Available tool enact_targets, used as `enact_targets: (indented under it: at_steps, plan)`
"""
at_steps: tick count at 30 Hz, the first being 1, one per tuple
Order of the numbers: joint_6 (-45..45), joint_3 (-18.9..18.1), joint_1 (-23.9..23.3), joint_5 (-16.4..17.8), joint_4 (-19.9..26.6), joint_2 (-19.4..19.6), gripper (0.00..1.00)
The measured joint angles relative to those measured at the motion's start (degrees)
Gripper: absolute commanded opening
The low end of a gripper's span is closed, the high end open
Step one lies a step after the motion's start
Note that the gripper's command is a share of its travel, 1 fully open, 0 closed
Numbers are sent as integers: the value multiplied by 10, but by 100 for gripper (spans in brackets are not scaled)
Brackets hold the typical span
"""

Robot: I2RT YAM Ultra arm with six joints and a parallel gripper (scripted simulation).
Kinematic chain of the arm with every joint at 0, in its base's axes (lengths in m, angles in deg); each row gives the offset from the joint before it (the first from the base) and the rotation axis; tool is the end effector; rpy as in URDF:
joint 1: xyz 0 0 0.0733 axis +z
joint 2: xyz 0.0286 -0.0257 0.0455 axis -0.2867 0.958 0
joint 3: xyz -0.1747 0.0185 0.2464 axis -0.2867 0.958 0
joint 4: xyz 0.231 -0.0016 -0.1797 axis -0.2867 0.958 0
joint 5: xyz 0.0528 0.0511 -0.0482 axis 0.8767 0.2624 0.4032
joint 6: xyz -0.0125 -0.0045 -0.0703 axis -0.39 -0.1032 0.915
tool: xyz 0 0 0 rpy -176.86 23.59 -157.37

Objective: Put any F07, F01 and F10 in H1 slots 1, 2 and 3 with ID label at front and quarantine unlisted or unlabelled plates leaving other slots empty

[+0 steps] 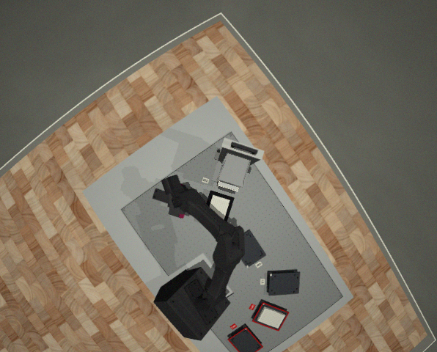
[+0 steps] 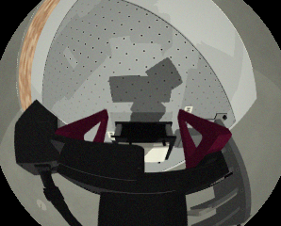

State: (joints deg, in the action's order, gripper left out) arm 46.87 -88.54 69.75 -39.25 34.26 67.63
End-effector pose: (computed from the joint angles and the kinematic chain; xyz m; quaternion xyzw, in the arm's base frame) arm 0.0666 0.4741 0.1596 -0.8649 0.3587 -0.3006 0.1814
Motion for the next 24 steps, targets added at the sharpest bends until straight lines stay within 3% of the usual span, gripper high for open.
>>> enact_targets:
  at_steps: [11, 24]
  plan:
    - [14, 7, -10, 2, -27, 7, 100]
    - [16, 7, -9, 3, -29, 7, 100]
